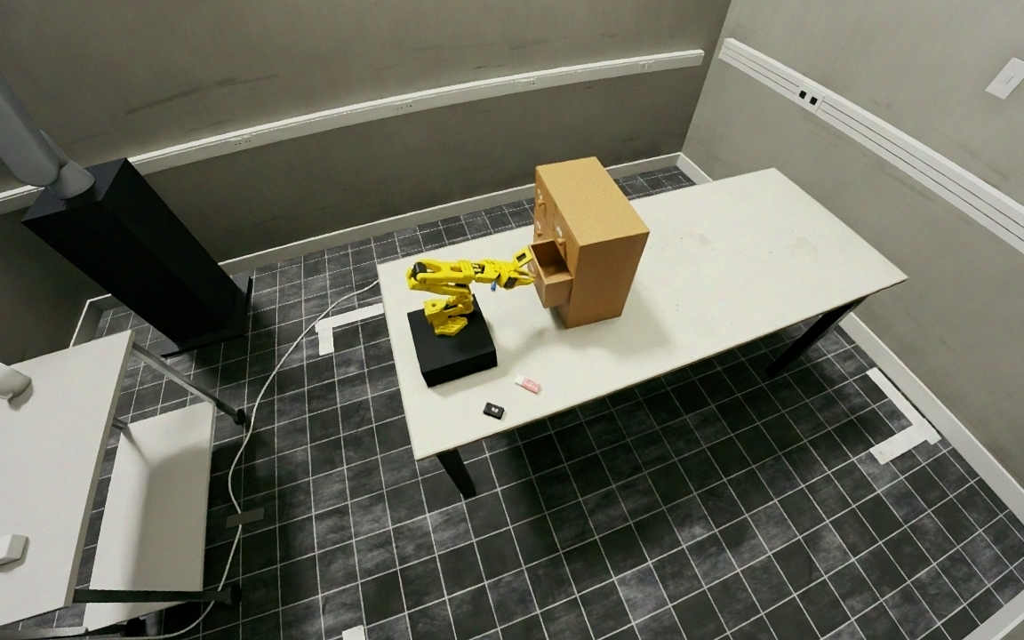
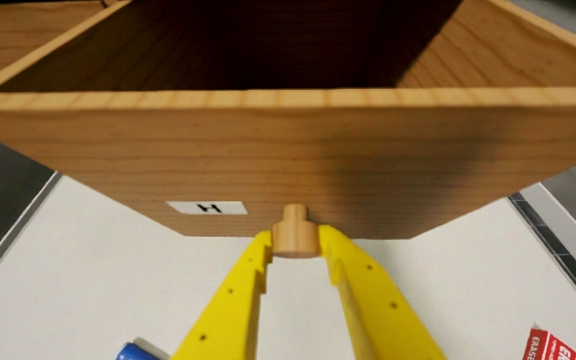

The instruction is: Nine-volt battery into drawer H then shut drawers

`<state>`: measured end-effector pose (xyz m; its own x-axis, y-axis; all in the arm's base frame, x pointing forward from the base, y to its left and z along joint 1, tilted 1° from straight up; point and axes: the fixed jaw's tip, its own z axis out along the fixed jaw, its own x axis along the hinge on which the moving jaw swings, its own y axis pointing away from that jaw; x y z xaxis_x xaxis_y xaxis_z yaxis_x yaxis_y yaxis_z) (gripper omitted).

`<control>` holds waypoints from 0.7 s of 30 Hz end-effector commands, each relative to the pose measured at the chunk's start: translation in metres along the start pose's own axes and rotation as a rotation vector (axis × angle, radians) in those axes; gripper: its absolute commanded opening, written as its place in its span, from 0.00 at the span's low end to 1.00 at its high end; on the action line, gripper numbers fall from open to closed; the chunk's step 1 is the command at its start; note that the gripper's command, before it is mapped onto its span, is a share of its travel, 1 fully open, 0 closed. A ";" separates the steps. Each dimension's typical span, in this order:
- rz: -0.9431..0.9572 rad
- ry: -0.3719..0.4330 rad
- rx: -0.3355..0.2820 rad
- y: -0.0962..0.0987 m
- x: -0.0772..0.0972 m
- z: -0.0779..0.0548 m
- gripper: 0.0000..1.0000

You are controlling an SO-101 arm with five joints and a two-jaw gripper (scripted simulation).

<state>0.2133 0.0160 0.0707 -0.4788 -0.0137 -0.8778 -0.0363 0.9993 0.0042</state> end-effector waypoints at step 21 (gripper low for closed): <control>-0.011 -0.007 -0.008 0.002 0.000 -0.001 0.21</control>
<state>0.2137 0.0165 0.0729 -0.4687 -0.0142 -0.8832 -0.0385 0.9992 0.0044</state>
